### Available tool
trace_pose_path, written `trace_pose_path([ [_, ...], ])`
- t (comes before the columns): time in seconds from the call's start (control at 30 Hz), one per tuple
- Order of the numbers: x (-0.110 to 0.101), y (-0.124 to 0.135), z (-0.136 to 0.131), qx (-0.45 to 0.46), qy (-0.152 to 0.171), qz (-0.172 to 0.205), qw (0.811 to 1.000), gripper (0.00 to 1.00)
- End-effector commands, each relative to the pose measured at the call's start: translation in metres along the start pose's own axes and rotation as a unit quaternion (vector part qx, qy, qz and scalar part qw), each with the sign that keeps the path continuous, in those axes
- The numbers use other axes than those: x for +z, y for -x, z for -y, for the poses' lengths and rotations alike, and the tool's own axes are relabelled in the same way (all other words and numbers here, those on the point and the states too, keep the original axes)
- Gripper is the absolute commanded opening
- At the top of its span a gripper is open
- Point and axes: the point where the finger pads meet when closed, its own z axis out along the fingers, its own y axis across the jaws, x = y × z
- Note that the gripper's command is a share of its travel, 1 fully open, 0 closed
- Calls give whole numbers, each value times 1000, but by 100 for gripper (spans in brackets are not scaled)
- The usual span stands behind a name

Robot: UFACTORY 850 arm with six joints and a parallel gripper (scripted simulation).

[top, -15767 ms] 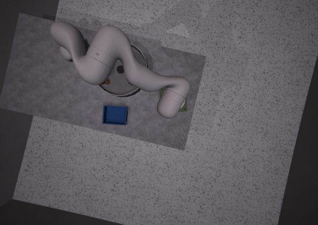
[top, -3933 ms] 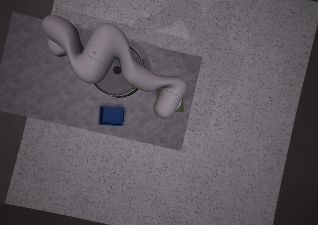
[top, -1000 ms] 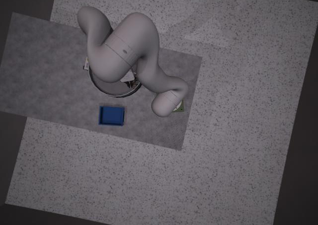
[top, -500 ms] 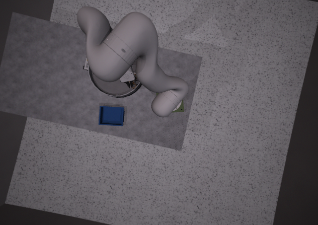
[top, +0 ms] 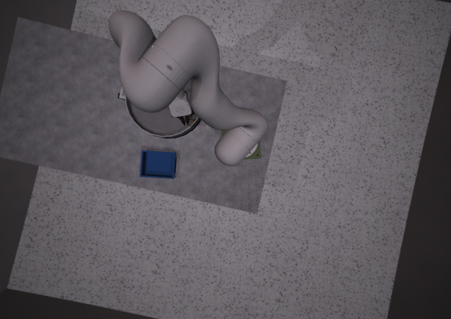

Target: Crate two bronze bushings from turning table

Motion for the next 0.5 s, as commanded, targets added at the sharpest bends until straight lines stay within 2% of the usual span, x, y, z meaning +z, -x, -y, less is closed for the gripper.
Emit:
trace_pose_path([
  [0.0, 0, 0, 0, 0, 0, 0, 1000, 10],
  [0.47, 9, -8, 0, 0, 0, 0, 1000, 10],
])
